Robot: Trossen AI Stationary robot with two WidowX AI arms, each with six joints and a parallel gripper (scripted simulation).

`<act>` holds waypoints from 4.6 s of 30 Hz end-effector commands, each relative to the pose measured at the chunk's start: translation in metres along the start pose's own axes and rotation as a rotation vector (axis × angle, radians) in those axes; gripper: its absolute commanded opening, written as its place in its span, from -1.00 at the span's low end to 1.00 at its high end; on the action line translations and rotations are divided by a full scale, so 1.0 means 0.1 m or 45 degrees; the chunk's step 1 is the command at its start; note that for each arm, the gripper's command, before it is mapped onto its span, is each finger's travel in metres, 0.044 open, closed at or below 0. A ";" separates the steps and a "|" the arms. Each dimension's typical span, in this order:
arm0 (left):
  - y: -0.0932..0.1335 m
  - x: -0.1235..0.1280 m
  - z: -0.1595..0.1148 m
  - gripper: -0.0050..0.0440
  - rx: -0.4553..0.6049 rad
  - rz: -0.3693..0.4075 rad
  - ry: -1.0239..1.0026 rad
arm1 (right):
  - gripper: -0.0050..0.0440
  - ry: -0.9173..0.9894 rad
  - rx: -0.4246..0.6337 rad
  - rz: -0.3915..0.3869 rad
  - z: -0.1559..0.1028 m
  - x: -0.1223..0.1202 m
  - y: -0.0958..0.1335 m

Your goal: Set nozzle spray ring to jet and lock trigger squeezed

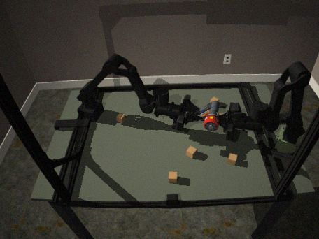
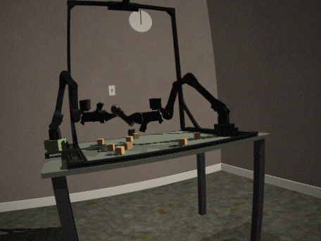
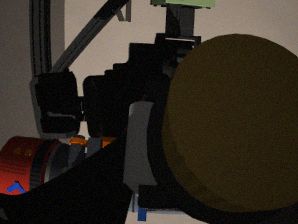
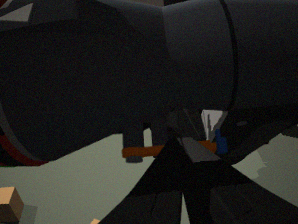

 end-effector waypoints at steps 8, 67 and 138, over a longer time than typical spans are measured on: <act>-0.01 0.01 -0.05 -0.80 0.028 0.008 0.003 | -0.80 -0.004 0.001 -0.005 0.00 0.00 0.00; -0.01 0.01 -0.05 -0.80 0.028 0.008 0.003 | -0.80 -0.004 0.001 -0.005 0.00 0.00 0.00; -0.01 0.01 -0.05 -0.80 0.028 0.008 0.003 | 0.84 0.560 0.018 -0.071 0.04 0.26 0.33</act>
Point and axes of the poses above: on each arm, the point midway between the two fingers, 35 mm back from their tips, its own y axis back along the fingers, its own x axis across the jaws, z = x × y, the point moved 9 cm from there along y, back along the fingers, and after that the axes turned 6 degrees about y, right-handed, at the moved point
